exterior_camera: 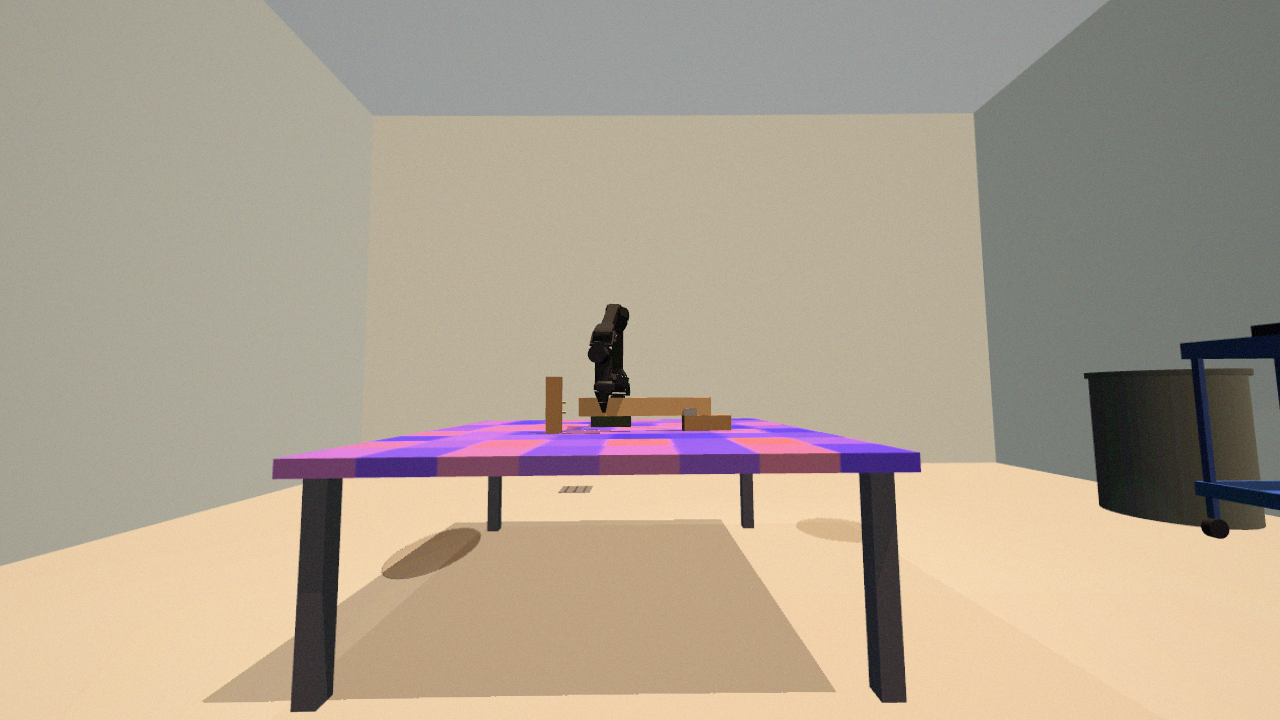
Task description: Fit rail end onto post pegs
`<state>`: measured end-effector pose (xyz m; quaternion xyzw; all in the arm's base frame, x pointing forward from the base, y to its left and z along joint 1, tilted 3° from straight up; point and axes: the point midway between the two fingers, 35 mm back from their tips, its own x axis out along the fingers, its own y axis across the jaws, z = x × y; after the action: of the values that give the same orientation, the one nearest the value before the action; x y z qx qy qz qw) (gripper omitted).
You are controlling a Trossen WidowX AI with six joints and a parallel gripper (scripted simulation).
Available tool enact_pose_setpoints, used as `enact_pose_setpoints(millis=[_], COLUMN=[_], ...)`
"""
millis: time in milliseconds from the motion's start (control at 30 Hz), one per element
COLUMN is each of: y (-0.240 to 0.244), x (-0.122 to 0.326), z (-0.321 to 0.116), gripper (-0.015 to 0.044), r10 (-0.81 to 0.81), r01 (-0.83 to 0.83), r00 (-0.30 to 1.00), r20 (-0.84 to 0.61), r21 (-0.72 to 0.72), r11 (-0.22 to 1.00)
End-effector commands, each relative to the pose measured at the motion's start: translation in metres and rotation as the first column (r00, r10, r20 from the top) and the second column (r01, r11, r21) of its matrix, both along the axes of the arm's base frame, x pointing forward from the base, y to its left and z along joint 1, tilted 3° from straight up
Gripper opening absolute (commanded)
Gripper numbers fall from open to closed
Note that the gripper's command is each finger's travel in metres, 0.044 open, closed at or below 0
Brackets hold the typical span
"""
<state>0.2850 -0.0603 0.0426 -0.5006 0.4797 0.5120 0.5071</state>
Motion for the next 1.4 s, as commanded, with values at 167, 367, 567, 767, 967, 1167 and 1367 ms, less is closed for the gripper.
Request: enact_pose_setpoints(millis=[167, 367, 567, 767, 967, 1167, 1367], y=[-0.003, -0.005, -0.007, -0.009, -0.01, -0.012, -0.014], x=[0.0, 0.001, 0.001, 0.001, 0.002, 0.003, 0.003], z=[0.0, 0.001, 0.002, 0.002, 0.003, 0.004, 0.004], gripper=[0.0, 0.0, 0.0, 0.0, 0.0, 0.0, 0.0], r10=[0.001, 0.001, 0.001, 0.001, 0.001, 0.001, 0.001], r01=[-0.001, -0.001, -0.001, -0.001, -0.001, -0.001, -0.001], r00=[1.0, 1.0, 1.0, 1.0, 1.0, 1.0, 1.0], r20=[0.003, 0.003, 0.003, 0.003, 0.003, 0.003, 0.003], r21=[-0.001, -0.001, -0.001, -0.001, -0.001, -0.001, -0.001], r11=[1.0, 1.0, 1.0, 1.0, 1.0, 1.0, 1.0])
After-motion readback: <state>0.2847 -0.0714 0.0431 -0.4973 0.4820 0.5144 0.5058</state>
